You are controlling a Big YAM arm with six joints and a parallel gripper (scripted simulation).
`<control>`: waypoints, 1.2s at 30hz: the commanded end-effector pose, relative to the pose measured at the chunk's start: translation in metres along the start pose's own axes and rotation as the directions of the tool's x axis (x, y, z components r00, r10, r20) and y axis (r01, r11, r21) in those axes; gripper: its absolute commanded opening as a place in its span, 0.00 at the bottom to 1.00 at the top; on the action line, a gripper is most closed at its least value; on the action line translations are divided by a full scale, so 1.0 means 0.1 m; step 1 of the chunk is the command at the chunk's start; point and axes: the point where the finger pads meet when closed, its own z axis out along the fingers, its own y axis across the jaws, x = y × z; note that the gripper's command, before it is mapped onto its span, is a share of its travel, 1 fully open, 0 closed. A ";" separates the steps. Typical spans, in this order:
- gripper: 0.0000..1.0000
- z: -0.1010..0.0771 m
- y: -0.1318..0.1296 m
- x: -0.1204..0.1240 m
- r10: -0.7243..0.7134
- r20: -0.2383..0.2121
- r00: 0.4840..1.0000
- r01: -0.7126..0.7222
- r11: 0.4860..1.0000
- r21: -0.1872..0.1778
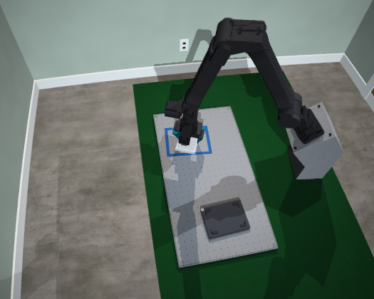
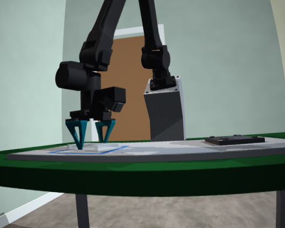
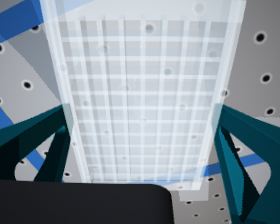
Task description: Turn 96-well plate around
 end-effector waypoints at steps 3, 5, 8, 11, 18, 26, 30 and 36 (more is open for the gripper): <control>0.00 0.03 -0.12 -0.06 -0.006 0.007 1.000 0.006 1.000 0.024; 0.00 0.03 -0.12 -0.06 -0.006 0.007 1.000 0.006 1.000 0.024; 0.00 0.03 -0.12 -0.06 -0.006 0.007 1.000 0.006 1.000 0.024; 0.00 0.03 -0.12 -0.06 -0.006 0.007 1.000 0.006 1.000 0.024; 1.00 0.03 -0.12 -0.06 -0.006 0.007 1.000 0.006 1.000 0.024; 1.00 0.03 -0.12 -0.06 -0.006 0.007 1.000 0.006 1.000 0.024; 1.00 0.03 -0.12 -0.06 -0.006 0.007 1.000 0.006 1.000 0.024; 1.00 0.03 -0.12 -0.06 -0.006 0.007 1.000 0.006 1.000 0.024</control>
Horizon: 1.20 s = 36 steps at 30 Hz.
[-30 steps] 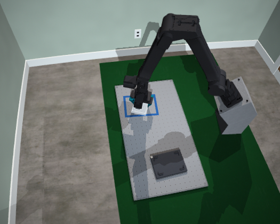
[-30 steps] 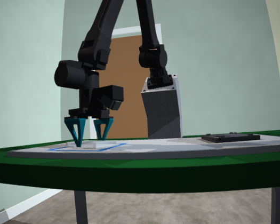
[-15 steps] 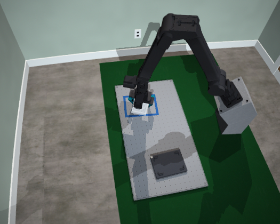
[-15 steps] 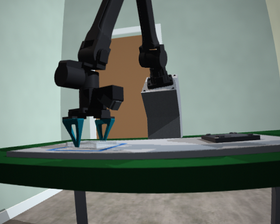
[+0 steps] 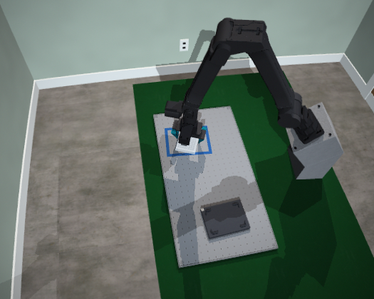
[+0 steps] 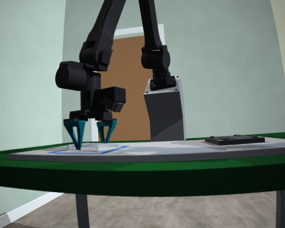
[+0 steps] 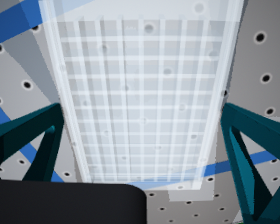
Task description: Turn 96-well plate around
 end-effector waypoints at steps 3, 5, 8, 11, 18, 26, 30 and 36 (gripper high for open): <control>1.00 0.03 -0.12 -0.06 -0.006 0.007 1.000 0.006 1.000 0.023; 1.00 0.03 -0.12 -0.06 -0.006 0.007 1.000 0.006 1.000 0.023; 1.00 0.03 -0.12 -0.06 -0.006 0.007 1.000 0.006 1.000 0.023; 1.00 0.03 -0.12 -0.06 -0.006 0.007 1.000 0.006 1.000 0.023; 1.00 0.03 -0.12 -0.06 -0.006 0.007 1.000 0.006 1.000 0.023; 1.00 0.03 -0.12 -0.06 -0.006 0.007 1.000 0.006 1.000 0.023; 1.00 0.03 -0.12 -0.06 -0.006 0.007 1.000 0.006 1.000 0.023; 1.00 -0.20 -0.07 0.03 -0.003 -0.004 1.000 0.003 1.000 0.022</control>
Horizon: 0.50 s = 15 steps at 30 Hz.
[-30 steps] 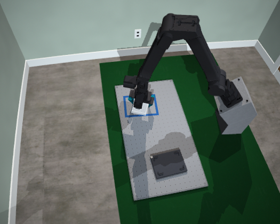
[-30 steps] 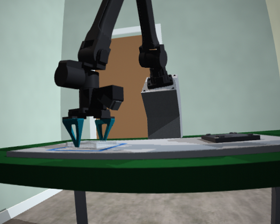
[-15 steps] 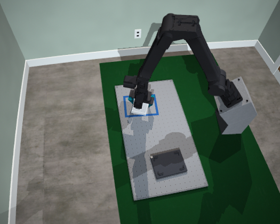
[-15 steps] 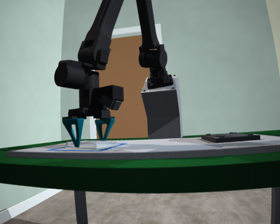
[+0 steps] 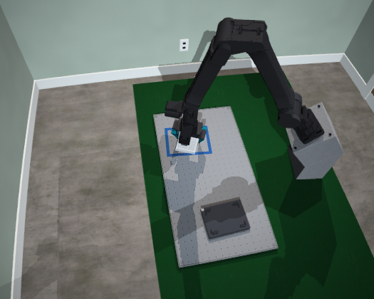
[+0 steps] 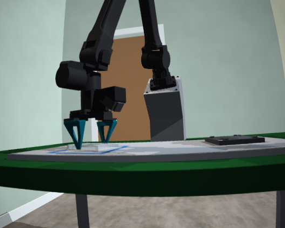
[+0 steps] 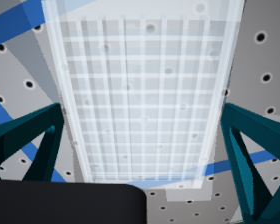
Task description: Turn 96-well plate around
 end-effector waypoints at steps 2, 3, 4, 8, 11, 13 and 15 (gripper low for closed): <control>1.00 -0.25 -0.07 0.03 -0.005 -0.003 1.000 0.005 1.000 0.023; 1.00 -0.27 -0.08 0.03 -0.005 -0.003 1.000 0.005 1.000 0.025; 1.00 -0.31 -0.12 0.03 -0.006 -0.003 1.000 0.006 1.000 0.031; 1.00 -0.40 -0.07 0.03 -0.005 -0.003 1.000 0.005 1.000 0.024; 1.00 -0.48 -0.07 0.03 -0.005 -0.003 1.000 0.005 1.000 0.024; 1.00 -0.51 -0.07 0.03 -0.005 -0.003 1.000 0.005 1.000 0.024; 1.00 -0.56 -0.15 0.02 -0.008 -0.004 1.000 0.008 0.999 0.038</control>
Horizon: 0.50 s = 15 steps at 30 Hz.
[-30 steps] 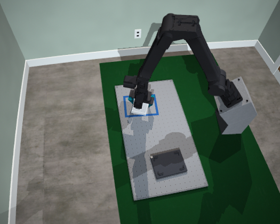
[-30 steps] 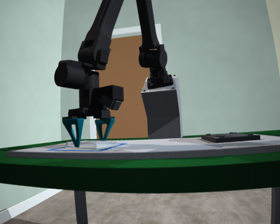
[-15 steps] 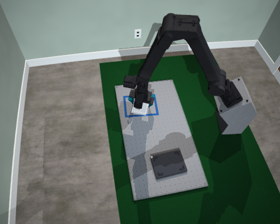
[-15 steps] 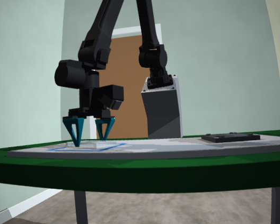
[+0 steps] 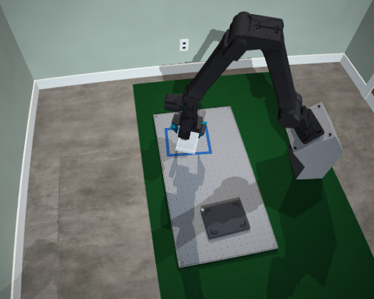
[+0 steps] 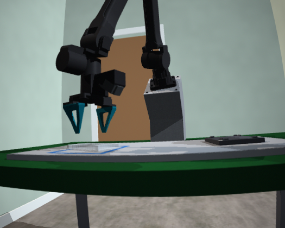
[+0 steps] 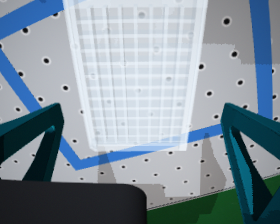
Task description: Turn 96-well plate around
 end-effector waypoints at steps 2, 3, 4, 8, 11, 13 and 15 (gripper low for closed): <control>1.00 -0.20 -0.07 0.05 -0.004 -0.004 1.000 0.004 1.000 0.017; 1.00 -0.22 -0.05 0.05 -0.003 -0.004 1.000 0.003 1.000 0.014; 1.00 -0.25 -0.03 0.05 -0.003 -0.004 1.000 0.003 1.000 0.011; 1.00 -0.36 -0.08 0.04 -0.005 -0.005 1.000 0.005 1.000 0.019; 1.00 -0.44 -0.06 0.04 -0.004 -0.005 1.000 0.004 1.000 0.015; 1.00 -0.49 -0.05 0.04 -0.004 -0.005 1.000 0.004 1.000 0.015; 1.00 -0.49 -0.05 0.05 -0.004 -0.006 1.000 0.004 1.000 0.015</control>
